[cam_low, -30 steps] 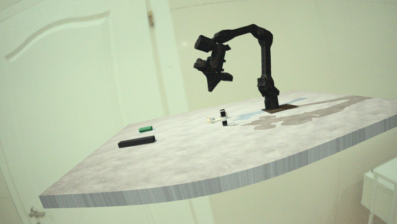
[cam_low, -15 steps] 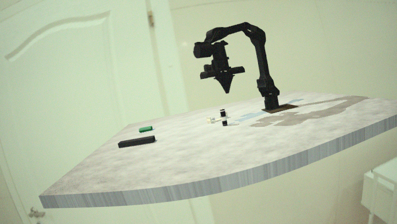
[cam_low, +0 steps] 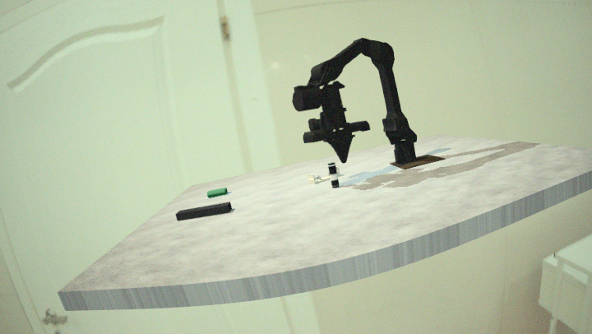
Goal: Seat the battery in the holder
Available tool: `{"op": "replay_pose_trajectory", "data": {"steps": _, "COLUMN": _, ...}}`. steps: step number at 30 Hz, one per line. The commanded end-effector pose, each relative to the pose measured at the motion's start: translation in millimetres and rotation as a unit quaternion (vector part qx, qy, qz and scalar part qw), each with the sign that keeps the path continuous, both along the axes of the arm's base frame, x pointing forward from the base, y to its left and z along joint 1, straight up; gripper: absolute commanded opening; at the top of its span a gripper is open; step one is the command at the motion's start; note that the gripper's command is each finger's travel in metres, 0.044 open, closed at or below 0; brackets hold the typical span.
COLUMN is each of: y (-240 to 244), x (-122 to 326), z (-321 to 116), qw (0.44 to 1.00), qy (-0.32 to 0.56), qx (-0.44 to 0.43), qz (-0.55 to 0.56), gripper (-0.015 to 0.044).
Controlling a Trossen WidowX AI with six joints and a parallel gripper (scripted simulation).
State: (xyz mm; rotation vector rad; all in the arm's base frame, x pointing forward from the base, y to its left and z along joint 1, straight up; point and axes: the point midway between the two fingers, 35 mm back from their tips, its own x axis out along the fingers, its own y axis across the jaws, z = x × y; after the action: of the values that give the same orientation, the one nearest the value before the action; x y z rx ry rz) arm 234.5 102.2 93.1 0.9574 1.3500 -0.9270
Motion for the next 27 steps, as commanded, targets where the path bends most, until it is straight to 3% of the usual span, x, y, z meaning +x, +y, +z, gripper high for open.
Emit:
{"op": "replay_pose_trajectory", "data": {"steps": 1, "y": -0.7, "x": -0.9, "z": -15.5, "qw": 1.000, "qy": 0.000, "qx": -0.001, "qz": -0.002, "gripper": 0.0000}}
{"op": "replay_pose_trajectory", "data": {"steps": 27, "y": 12.1, "x": 33.6, "z": -12.4, "qw": 1.000, "qy": -0.002, "qx": -0.001, "qz": -0.002, "gripper": 0.0000}}
